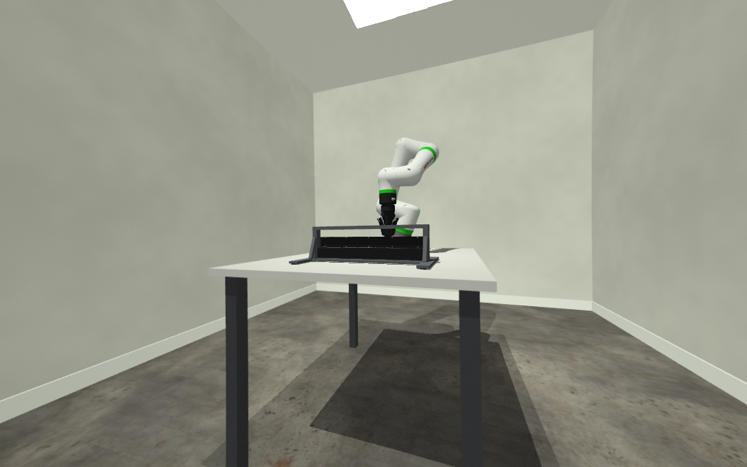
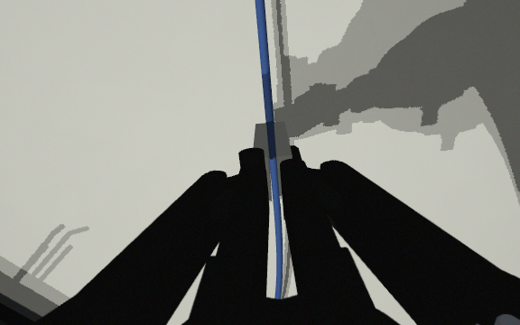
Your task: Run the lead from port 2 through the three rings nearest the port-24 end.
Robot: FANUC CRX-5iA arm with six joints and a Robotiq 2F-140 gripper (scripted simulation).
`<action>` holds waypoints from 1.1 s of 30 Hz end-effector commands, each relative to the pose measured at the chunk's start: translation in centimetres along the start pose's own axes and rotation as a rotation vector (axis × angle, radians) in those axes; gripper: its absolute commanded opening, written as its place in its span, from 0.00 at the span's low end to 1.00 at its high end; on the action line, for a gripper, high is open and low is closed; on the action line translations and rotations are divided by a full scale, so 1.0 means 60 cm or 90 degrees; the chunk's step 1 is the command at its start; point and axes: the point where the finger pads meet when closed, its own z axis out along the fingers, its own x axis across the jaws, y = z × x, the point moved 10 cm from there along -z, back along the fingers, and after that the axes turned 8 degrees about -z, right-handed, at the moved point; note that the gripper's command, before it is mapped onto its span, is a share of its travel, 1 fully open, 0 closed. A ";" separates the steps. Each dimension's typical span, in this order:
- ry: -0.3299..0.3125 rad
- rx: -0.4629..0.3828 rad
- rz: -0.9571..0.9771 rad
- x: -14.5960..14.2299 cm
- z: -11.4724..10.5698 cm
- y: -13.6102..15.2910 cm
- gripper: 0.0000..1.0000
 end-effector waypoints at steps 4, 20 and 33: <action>0.000 0.000 0.000 0.000 -0.012 0.000 0.00; 0.000 0.000 0.000 0.000 -0.022 0.000 0.00; -0.001 0.000 -0.080 -0.086 -0.059 0.006 0.00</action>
